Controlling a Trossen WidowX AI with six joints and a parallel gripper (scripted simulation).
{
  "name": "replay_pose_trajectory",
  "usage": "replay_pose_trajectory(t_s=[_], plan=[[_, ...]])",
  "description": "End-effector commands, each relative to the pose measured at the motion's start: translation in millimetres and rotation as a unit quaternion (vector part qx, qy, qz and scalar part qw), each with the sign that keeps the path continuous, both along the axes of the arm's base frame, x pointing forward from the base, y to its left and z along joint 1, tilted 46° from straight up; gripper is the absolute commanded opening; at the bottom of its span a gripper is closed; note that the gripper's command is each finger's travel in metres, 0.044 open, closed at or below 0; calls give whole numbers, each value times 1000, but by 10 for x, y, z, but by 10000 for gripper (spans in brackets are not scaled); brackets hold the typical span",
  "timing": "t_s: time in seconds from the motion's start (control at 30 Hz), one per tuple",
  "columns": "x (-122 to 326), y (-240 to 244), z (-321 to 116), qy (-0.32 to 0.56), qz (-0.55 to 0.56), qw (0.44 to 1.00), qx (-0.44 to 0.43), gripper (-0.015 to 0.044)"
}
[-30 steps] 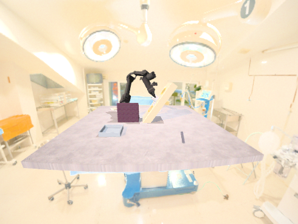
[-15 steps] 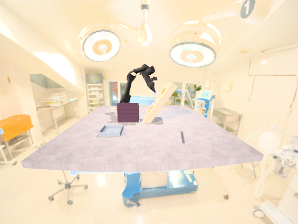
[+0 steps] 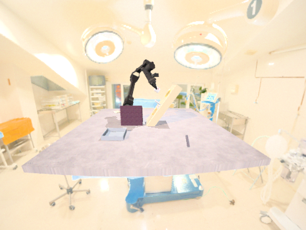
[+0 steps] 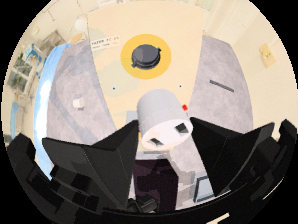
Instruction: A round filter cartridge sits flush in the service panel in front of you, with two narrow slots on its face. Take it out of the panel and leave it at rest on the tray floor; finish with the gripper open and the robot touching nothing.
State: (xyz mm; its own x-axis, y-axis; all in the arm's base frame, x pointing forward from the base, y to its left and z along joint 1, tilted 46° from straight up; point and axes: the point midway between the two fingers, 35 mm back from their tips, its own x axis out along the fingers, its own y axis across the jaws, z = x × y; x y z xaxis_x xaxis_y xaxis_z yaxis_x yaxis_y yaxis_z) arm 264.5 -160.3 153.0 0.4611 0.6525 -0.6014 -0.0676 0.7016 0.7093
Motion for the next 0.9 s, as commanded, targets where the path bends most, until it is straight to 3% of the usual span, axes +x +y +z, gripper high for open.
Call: replay_pose_trajectory(t_s=[0.0, 0.37, 0.47, 0.87], plan=[[19, -137, -135, 0, 1, 1000, 0, 0], [77, -478, -610, -1, 1, 1000, -2, 0], [61, -427, -571, 6, -2, 1000, 3, 0], [-493, -898, -1255, 193, -155, 969, -12, 0]])
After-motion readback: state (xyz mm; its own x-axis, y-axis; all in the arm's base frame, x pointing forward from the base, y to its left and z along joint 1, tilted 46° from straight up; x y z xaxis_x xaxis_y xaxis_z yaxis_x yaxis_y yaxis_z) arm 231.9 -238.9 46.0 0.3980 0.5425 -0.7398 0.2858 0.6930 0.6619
